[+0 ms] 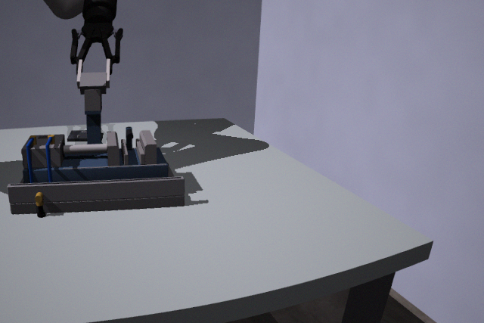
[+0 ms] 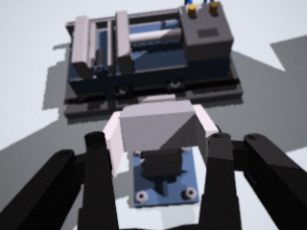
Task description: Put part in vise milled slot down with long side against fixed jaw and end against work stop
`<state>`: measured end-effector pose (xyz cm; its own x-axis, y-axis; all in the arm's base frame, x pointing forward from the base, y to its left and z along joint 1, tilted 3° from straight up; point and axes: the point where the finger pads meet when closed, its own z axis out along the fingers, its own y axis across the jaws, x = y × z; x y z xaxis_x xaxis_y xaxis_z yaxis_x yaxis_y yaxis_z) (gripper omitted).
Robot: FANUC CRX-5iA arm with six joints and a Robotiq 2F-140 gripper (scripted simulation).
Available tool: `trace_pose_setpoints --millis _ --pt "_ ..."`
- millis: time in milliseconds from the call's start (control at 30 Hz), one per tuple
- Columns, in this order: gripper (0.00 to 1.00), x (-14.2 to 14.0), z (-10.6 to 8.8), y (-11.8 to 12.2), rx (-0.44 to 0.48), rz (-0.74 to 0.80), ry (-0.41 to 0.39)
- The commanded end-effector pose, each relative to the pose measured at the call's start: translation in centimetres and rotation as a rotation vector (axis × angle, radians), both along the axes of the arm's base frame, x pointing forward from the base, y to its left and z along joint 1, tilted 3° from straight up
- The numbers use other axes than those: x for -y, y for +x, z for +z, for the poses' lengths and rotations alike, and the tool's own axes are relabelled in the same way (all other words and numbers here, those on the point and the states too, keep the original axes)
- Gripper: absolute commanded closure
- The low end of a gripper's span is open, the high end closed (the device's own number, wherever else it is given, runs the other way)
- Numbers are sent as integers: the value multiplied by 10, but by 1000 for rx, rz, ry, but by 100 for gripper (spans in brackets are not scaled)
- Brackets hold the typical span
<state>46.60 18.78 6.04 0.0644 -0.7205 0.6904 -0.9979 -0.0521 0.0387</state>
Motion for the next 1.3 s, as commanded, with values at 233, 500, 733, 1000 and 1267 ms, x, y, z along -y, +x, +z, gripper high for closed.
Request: trace_pose_setpoints --millis 233,500,733,1000,1267 --pt "100 0 -6 0 0 0 0" --pt "100 0 -8 0 0 0 0" --pt "100 0 -10 0 0 0 0" --pt "100 0 -11 0 0 0 0" --pt "100 0 -11 0 0 0 0"
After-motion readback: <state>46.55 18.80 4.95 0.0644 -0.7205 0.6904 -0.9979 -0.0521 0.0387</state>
